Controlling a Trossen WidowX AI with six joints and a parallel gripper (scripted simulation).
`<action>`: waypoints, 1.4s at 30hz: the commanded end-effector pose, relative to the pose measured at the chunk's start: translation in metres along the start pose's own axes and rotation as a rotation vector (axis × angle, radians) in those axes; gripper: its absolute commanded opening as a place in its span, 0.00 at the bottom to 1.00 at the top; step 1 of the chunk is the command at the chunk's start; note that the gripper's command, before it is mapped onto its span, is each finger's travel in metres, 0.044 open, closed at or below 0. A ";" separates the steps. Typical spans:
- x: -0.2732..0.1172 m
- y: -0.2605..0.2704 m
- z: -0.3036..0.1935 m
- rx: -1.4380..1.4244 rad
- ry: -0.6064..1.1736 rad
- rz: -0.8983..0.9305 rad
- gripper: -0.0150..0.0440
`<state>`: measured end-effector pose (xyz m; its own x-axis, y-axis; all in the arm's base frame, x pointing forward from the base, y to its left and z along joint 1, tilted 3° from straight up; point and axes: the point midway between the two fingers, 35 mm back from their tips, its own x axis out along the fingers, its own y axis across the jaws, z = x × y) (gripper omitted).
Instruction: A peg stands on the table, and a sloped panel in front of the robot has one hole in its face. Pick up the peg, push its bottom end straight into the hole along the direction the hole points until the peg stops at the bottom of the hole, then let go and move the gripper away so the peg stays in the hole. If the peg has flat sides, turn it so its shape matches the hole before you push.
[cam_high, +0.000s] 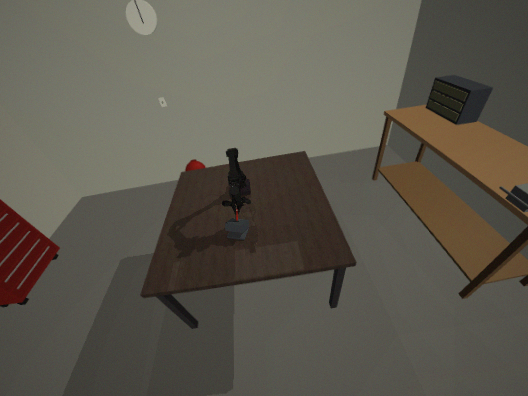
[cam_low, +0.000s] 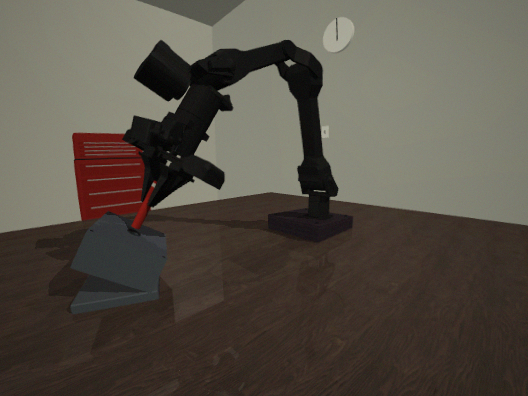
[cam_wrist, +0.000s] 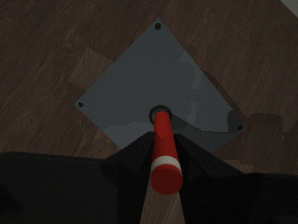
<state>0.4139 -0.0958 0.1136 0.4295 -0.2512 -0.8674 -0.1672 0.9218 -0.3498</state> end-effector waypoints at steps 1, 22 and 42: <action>0.003 0.001 0.000 0.001 0.000 0.000 0.25; 0.006 0.001 -0.001 0.001 0.000 -0.001 0.25; 0.008 0.001 -0.001 0.001 0.000 -0.001 0.25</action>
<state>0.4165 -0.0971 0.1085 0.4326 -0.2527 -0.8654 -0.1639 0.9219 -0.3511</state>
